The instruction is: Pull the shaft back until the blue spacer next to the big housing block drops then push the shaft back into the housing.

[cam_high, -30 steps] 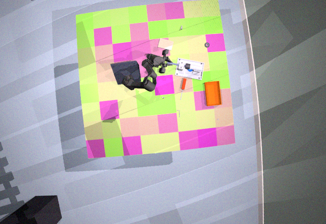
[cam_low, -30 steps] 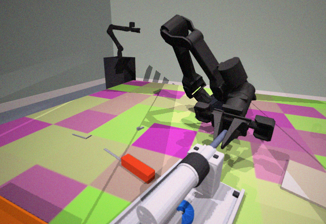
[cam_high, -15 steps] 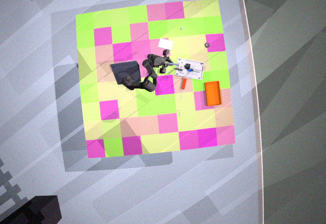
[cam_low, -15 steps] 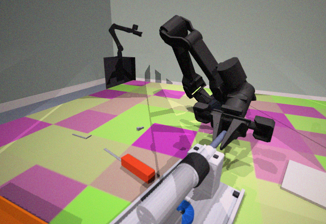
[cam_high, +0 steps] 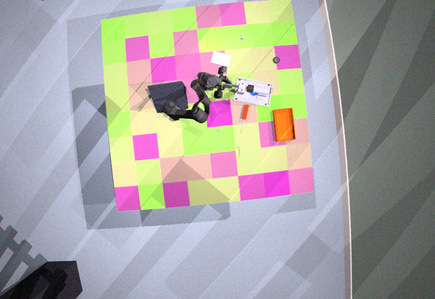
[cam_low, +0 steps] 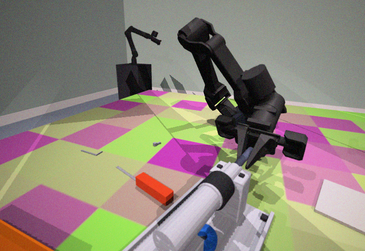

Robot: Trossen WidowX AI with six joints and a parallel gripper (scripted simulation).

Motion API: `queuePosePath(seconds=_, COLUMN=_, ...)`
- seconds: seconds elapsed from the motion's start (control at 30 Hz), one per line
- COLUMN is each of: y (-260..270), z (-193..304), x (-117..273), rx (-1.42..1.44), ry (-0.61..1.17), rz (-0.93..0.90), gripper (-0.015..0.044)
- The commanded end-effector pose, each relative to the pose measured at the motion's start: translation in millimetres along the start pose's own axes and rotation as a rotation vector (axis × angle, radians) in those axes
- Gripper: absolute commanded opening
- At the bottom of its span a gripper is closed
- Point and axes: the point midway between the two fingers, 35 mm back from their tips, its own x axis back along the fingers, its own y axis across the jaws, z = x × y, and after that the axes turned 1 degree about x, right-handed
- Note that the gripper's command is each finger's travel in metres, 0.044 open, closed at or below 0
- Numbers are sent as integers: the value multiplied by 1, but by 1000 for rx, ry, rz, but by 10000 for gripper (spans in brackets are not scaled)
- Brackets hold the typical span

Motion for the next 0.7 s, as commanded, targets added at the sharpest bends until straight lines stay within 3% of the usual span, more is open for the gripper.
queuePosePath(seconds=0.0, y=1, z=1, x=-2, rx=0, ry=-1, rz=-4, gripper=0)
queuePosePath(seconds=0.67, y=1, z=5, x=-8, rx=0, ry=-1, rz=-4, gripper=0)
